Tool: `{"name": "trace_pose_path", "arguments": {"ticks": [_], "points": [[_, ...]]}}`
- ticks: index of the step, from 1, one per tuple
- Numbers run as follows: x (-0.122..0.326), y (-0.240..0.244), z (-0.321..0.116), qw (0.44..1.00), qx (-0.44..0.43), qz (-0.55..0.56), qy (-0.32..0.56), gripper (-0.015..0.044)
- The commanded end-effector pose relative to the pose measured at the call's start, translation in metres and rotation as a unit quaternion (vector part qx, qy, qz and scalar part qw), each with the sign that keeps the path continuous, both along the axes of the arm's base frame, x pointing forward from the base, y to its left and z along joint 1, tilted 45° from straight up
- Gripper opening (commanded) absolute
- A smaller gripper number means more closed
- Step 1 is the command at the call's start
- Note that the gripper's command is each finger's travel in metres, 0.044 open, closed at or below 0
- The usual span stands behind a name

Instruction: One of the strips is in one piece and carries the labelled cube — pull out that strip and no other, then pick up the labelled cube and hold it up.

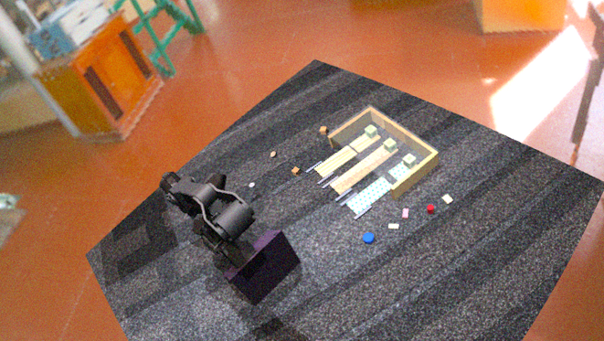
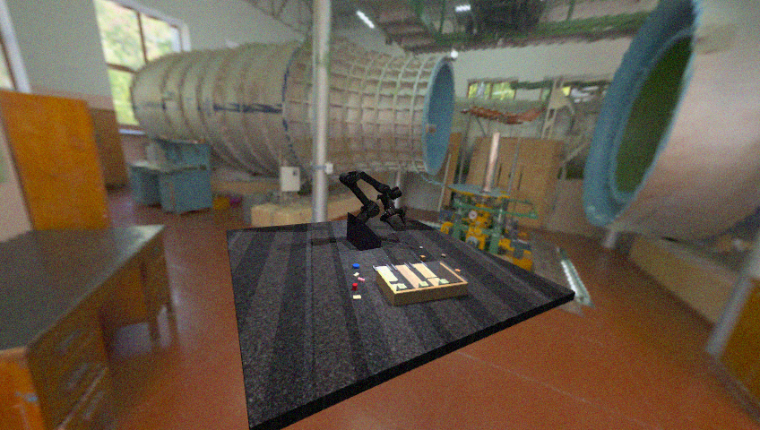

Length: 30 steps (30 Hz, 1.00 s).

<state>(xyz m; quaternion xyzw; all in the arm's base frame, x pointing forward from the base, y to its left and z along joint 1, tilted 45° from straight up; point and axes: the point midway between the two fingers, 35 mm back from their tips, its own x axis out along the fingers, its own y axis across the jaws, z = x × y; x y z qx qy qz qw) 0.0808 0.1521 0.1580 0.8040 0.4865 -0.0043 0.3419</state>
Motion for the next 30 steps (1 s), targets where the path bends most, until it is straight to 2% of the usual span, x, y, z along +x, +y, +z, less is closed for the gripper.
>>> {"name": "trace_pose_path", "arguments": {"ticks": [1,8,17,24,30], "points": [[0.001,0.0,0.0,1.0,-0.003,0.0,-0.002,0.04],[0.029,0.011,-0.002,0.991,-0.107,0.002,-0.085,0.04],[0.092,0.007,-0.011,0.952,-0.246,0.014,-0.18,0.04],[0.145,-0.018,-0.023,0.913,-0.331,0.036,-0.237,0.04],[0.188,-0.06,-0.035,0.873,-0.392,0.052,-0.285,0.04]]}}
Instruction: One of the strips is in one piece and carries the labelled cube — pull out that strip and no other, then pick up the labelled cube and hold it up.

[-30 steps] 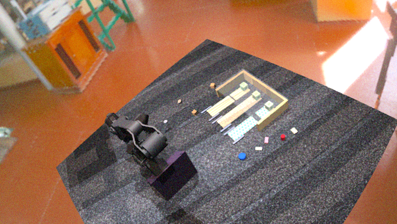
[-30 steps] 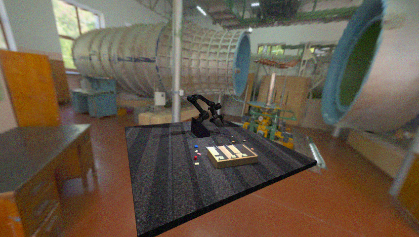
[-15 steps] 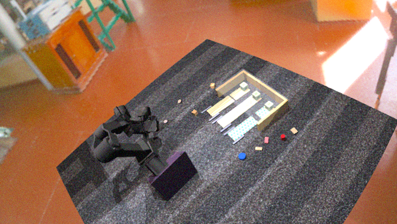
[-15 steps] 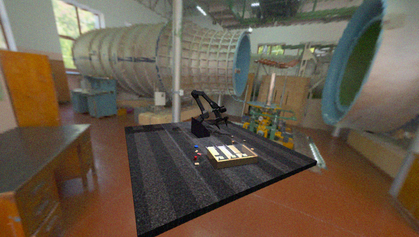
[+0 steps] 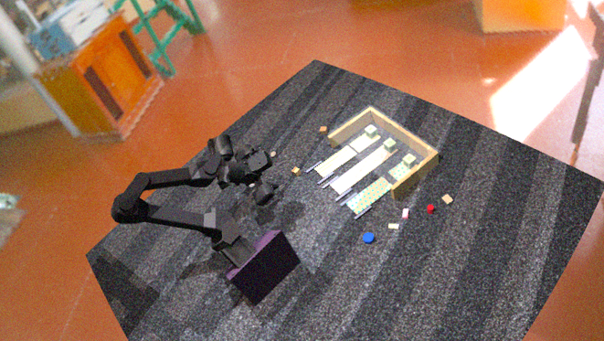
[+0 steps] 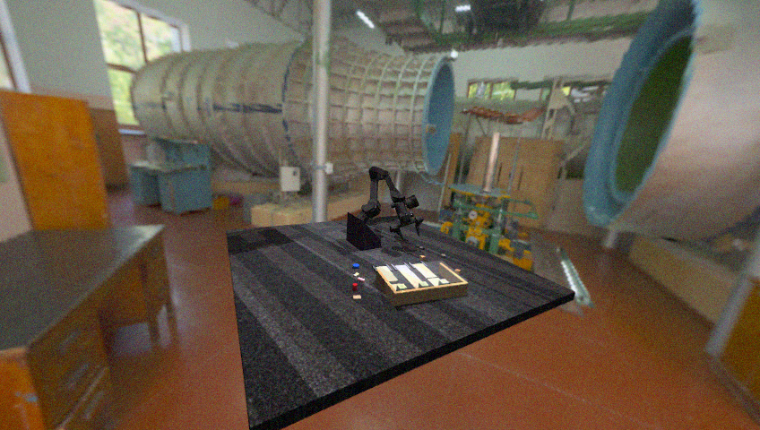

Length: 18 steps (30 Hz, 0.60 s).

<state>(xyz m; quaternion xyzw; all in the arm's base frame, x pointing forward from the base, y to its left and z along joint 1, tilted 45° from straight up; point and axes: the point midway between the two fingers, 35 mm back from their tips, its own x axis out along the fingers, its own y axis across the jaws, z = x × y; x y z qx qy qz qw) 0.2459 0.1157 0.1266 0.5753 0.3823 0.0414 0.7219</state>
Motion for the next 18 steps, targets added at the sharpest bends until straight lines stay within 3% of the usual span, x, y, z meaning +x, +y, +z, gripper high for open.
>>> {"name": "trace_pose_path", "arguments": {"ticks": [1,10,18], "points": [[0.028,-0.032,-0.007,0.998,-0.046,0.009,-0.037,0.04],[0.061,-0.122,-0.03,0.983,-0.141,0.021,-0.118,0.04],[0.057,-0.203,-0.046,0.953,-0.227,0.024,-0.201,0.04]]}}
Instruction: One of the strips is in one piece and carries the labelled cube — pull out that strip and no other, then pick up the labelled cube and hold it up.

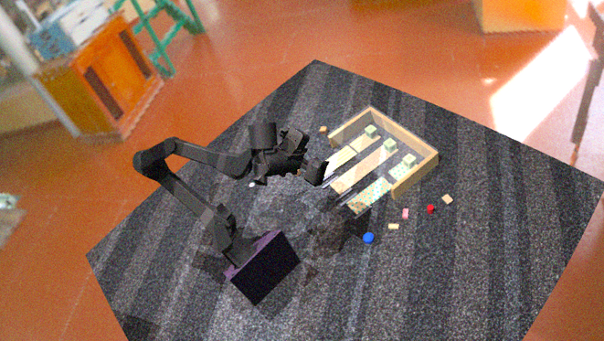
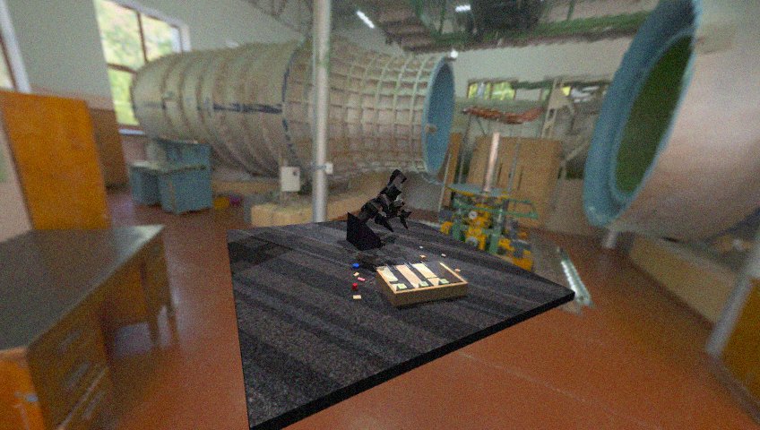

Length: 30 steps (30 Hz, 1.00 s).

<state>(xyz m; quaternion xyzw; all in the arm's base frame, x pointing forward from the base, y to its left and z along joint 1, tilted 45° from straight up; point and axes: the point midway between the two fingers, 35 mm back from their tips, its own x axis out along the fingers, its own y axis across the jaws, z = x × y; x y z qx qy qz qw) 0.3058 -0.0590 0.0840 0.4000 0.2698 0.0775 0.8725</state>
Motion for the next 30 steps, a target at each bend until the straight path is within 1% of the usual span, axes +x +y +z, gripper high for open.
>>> {"name": "trace_pose_path", "arguments": {"ticks": [1,10,13,19,25,30], "points": [[-0.003,-0.03,-0.004,0.999,-0.036,0.003,-0.037,0.04],[-0.003,-0.03,-0.004,0.999,-0.036,0.003,-0.037,0.04],[0.007,-0.03,-0.008,0.999,-0.026,0.017,-0.012,0.0321],[0.045,-0.019,-0.028,0.992,0.008,0.079,0.094,0.0164],[0.072,0.005,-0.046,0.967,0.033,0.15,0.202,0.0006],[0.084,0.031,-0.058,0.932,0.047,0.214,0.29,0.0]]}}
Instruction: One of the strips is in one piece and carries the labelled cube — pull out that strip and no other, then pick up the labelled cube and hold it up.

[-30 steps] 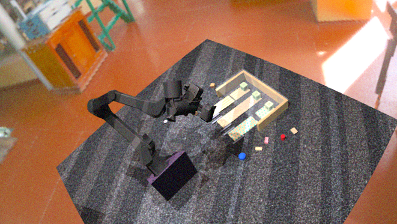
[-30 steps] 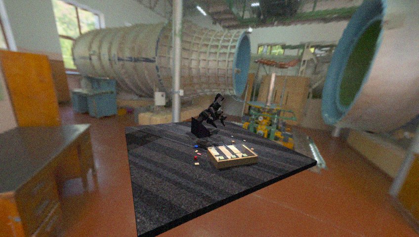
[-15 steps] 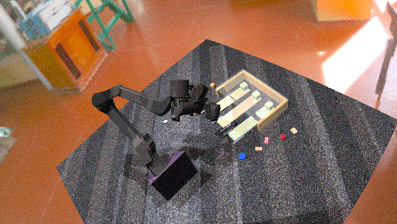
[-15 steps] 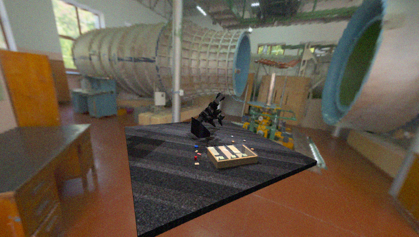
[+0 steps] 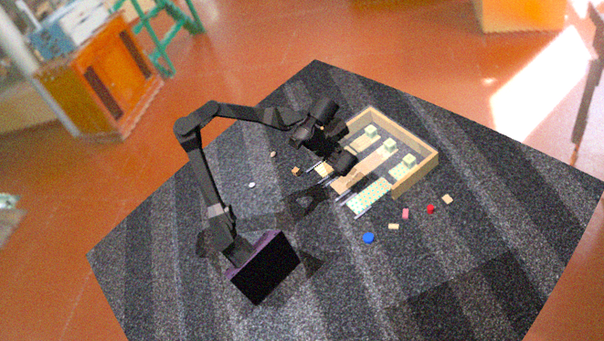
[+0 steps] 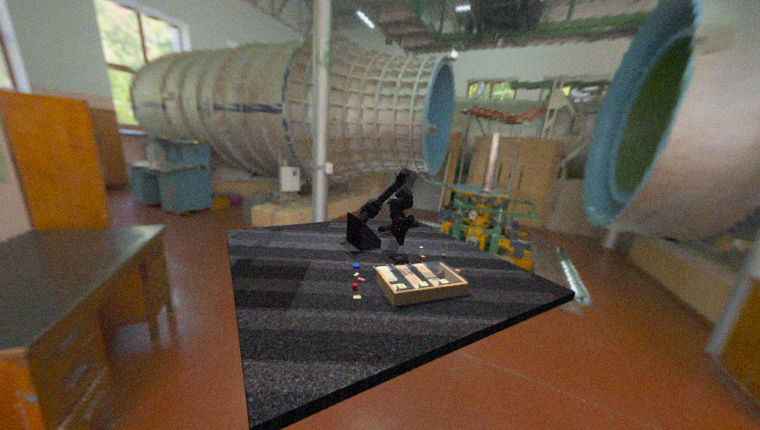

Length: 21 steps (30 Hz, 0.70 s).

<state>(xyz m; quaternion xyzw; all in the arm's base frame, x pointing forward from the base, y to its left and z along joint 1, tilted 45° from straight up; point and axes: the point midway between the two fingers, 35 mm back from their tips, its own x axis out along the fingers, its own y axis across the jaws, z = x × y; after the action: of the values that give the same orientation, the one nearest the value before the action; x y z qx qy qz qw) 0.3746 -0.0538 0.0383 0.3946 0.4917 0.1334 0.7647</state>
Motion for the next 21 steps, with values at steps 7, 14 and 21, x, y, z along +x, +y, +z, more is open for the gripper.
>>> {"name": "trace_pose_path", "arguments": {"ticks": [7,14,21], "points": [[0.008,0.049,-0.018,0.98,0.02,0.12,0.159,0.0],[0.013,0.048,-0.018,0.98,0.02,0.12,0.159,0.0],[0.015,0.055,-0.025,0.98,0.019,0.12,0.159,0.0]]}}
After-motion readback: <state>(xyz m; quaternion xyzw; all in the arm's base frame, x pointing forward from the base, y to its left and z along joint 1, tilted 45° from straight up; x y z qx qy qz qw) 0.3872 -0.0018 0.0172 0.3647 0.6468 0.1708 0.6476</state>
